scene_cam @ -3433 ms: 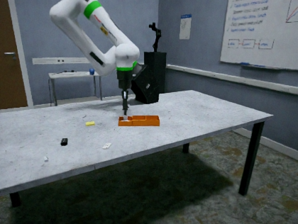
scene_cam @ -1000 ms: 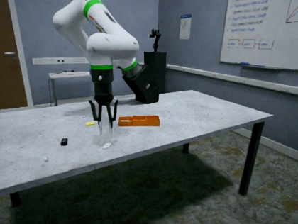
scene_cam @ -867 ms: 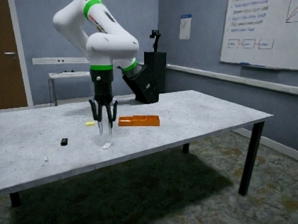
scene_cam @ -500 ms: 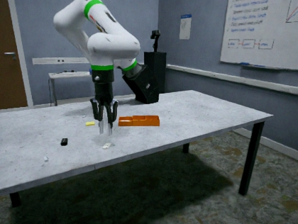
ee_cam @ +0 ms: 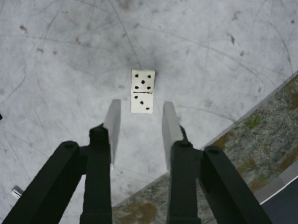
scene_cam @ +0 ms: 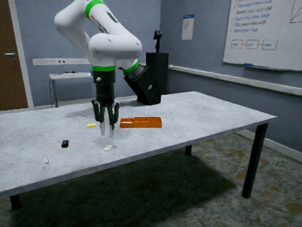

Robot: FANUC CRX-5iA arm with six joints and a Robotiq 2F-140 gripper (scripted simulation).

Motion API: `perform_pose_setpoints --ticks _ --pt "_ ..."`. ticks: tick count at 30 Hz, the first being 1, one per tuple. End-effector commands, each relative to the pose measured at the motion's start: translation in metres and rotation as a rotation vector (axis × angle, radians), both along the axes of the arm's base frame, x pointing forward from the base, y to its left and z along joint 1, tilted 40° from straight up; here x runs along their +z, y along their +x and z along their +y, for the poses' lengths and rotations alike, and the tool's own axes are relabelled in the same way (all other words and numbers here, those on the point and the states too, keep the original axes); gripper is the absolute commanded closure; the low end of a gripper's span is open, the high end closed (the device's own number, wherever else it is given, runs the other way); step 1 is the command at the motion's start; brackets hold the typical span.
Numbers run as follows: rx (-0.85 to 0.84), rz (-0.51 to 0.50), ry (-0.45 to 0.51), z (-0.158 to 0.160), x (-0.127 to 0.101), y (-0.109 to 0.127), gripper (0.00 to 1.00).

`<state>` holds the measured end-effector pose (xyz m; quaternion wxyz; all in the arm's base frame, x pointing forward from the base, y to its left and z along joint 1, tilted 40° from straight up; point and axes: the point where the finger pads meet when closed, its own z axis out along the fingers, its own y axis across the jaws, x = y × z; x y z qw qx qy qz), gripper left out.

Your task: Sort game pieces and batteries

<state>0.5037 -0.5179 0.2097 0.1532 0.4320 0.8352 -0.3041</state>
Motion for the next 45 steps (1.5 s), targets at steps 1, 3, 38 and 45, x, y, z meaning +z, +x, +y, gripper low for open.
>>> perform_pose_setpoints --ticks 1,3,38,45 --pt "0.0 0.0 0.0 0.0 0.0 0.0 0.68" --pt "0.0 0.0 0.0 0.0 0.0 0.0 0.68" --pt "0.0 0.0 0.0 -0.043 -0.051 0.0 0.68" --pt "0.0 0.0 0.0 -0.043 -0.051 0.0 0.68"
